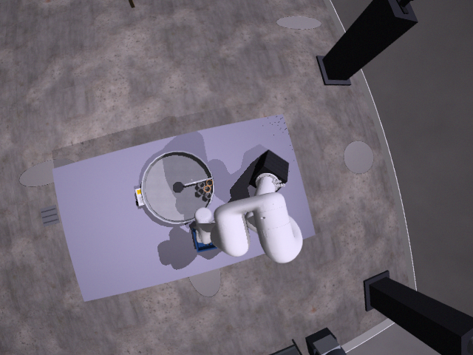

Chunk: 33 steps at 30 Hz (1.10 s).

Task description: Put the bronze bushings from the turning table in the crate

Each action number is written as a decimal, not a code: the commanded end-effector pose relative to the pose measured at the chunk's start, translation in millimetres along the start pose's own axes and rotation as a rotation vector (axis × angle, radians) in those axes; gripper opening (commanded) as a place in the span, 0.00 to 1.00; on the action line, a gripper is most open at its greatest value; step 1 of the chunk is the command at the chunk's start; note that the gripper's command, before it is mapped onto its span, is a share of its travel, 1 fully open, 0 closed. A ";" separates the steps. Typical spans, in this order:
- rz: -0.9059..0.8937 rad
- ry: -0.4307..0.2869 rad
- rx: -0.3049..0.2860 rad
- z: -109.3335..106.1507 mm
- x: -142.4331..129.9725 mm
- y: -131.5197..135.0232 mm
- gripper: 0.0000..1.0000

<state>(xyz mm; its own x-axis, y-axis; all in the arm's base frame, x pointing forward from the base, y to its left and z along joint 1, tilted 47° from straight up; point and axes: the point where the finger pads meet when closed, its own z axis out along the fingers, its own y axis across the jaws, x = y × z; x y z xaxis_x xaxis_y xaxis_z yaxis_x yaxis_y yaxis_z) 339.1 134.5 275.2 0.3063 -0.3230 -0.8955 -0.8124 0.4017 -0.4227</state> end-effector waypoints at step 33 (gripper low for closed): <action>0.073 -0.001 0.064 -92.6 109.2 14.6 0.10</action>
<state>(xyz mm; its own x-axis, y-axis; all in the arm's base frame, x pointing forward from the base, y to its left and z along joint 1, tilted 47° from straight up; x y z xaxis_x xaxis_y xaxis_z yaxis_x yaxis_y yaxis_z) 323.7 54.6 203.8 0.2481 -0.3139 -0.9164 -0.7971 0.4715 -0.3773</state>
